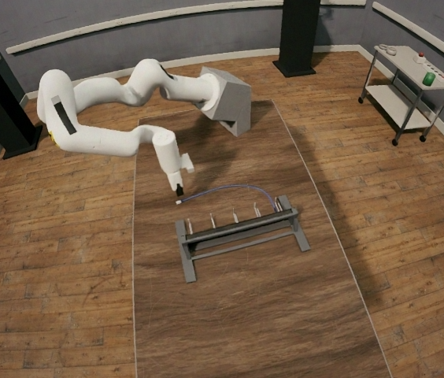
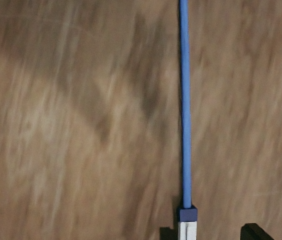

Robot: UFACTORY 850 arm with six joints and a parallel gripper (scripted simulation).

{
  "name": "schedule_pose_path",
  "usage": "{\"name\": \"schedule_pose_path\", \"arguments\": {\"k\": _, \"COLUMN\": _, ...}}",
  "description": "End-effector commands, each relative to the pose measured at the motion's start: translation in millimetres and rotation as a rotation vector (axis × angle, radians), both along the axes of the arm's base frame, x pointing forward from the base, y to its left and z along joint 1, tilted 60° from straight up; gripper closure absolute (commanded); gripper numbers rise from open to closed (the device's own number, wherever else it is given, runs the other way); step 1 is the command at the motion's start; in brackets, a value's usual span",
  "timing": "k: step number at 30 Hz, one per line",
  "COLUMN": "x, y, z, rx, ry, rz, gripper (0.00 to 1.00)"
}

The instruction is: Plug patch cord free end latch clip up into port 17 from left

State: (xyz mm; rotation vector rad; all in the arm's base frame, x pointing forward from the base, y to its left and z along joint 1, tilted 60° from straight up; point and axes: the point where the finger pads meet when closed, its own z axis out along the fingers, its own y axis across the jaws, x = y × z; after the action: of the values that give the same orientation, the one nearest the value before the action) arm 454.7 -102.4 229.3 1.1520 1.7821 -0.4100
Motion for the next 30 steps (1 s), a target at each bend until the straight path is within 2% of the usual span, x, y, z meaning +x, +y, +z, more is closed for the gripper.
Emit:
{"name": "schedule_pose_path", "arguments": {"k": 1, "x": 0.1, "y": 0.2, "z": 0.2, "rx": 0.000, "ry": 0.000, "rz": 0.000, "gripper": 0.61}}
{"name": "schedule_pose_path", "arguments": {"k": 30, "x": 7.6, "y": -9.4, "z": -6.8, "rx": 0.000, "ry": 0.000, "rz": 0.000, "gripper": 0.61}}
